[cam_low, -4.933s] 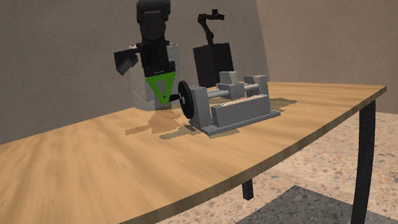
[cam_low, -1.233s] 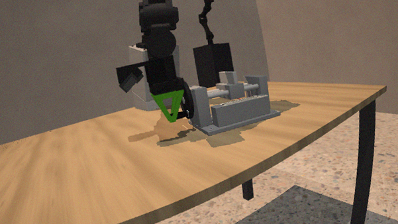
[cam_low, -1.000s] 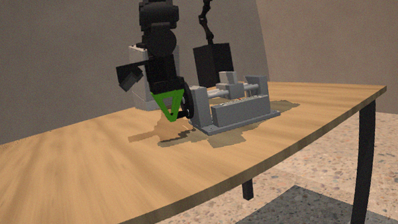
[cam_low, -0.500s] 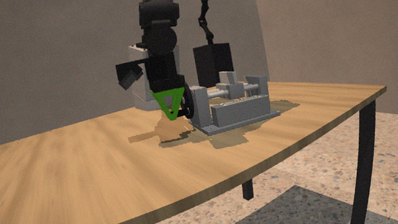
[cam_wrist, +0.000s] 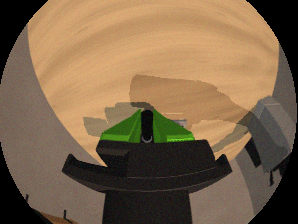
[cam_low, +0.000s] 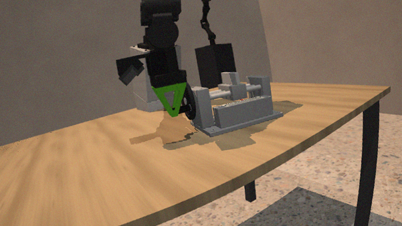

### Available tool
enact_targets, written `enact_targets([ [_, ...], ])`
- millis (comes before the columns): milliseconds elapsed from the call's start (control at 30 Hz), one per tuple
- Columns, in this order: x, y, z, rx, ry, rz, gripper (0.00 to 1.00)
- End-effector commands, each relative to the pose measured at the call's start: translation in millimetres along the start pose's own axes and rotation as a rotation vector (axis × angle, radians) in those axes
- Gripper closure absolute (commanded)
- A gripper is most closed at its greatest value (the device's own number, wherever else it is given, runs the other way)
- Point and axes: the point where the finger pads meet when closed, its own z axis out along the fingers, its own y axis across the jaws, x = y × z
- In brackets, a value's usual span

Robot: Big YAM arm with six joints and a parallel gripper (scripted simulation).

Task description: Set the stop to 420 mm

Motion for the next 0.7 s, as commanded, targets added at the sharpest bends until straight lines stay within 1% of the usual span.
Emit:
enact_targets([
  [0,3,45,-49.0,-0.105,-0.008,-0.006,0.94],
  [133,2,45,-52.3,-0.108,-0.009,-0.006,0.94],
  [167,1,48,-53.5,-0.12,-0.011,-0.007,0.94],
  [200,1,49,-54.0,-0.122,-0.011,-0.007,0.94],
  [367,-1,45,-56.0,-0.12,-0.012,-0.007,0.94],
  [400,-1,27,-50.1,-0.089,-0.009,-0.004,0.94],
  [433,-2,20,-49.9,-0.079,-0.008,-0.003,0.94],
  [567,-4,8,-56.9,-0.069,-0.008,-0.004,0.94],
  [667,-3,6,-58.0,-0.069,-0.008,-0.005,0.94],
])
